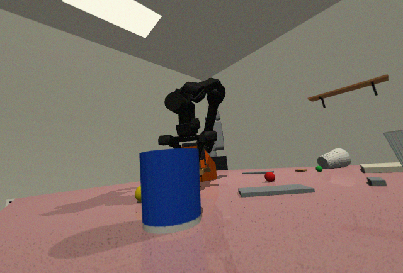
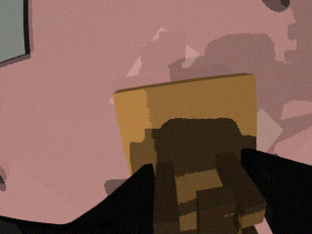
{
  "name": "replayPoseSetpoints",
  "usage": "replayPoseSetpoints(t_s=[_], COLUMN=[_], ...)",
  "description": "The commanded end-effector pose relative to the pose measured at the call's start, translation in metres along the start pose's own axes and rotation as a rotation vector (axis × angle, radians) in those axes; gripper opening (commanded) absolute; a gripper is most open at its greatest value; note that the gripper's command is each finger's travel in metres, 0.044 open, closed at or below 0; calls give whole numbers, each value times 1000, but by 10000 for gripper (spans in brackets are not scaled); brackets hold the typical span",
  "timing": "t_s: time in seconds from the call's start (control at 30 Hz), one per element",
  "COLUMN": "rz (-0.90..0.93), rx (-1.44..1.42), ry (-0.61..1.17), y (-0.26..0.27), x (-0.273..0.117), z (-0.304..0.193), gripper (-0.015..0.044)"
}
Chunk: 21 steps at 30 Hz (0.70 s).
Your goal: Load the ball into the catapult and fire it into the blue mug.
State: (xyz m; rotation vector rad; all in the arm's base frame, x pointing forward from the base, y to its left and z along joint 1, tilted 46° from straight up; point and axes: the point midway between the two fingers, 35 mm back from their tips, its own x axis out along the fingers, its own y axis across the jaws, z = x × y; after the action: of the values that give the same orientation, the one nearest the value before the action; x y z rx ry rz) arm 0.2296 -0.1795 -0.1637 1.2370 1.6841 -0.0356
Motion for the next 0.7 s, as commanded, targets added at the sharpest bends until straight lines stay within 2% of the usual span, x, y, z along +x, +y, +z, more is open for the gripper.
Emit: replayPoseSetpoints(t_s=[0.0,0.67], rz=[2,3], rx=[-27,-27], ry=[-13,-13], y=[3,6], x=[-5,23], z=[4,6], gripper=[0,0])
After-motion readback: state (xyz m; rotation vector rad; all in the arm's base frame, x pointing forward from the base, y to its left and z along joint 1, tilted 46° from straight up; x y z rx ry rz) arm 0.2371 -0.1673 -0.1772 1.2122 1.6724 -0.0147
